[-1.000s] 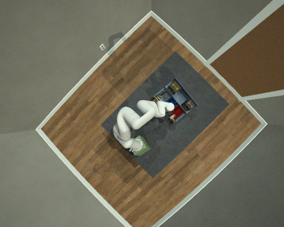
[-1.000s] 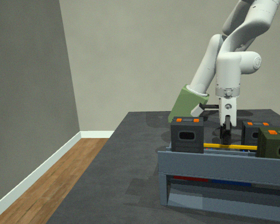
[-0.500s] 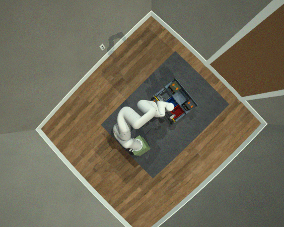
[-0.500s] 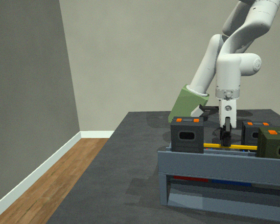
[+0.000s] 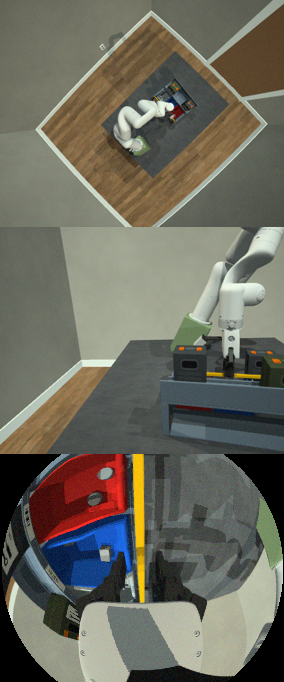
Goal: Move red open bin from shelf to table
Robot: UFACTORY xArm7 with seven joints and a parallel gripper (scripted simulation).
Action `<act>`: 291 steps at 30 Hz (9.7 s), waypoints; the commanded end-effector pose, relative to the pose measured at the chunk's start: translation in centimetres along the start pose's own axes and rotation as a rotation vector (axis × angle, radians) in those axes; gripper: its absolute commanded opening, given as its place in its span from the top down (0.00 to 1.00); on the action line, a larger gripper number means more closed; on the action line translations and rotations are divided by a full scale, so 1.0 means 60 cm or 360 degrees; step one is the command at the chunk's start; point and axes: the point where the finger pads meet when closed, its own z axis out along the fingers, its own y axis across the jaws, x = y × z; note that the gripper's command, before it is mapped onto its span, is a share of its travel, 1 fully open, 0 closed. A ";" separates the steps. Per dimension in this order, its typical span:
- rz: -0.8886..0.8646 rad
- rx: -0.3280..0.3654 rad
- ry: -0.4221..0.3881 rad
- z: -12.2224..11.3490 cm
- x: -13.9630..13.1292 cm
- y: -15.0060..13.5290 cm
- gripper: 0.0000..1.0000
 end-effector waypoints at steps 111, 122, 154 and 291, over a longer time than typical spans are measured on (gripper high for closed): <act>0.0000 0.0006 0.0001 -0.032 0.001 -0.002 1.00; 0.0000 0.0006 0.0001 -0.123 0.001 -0.002 1.00; 0.0000 0.0006 0.0000 -0.167 0.001 -0.003 1.00; 0.0000 0.0003 -0.0001 -0.150 -0.001 0.365 1.00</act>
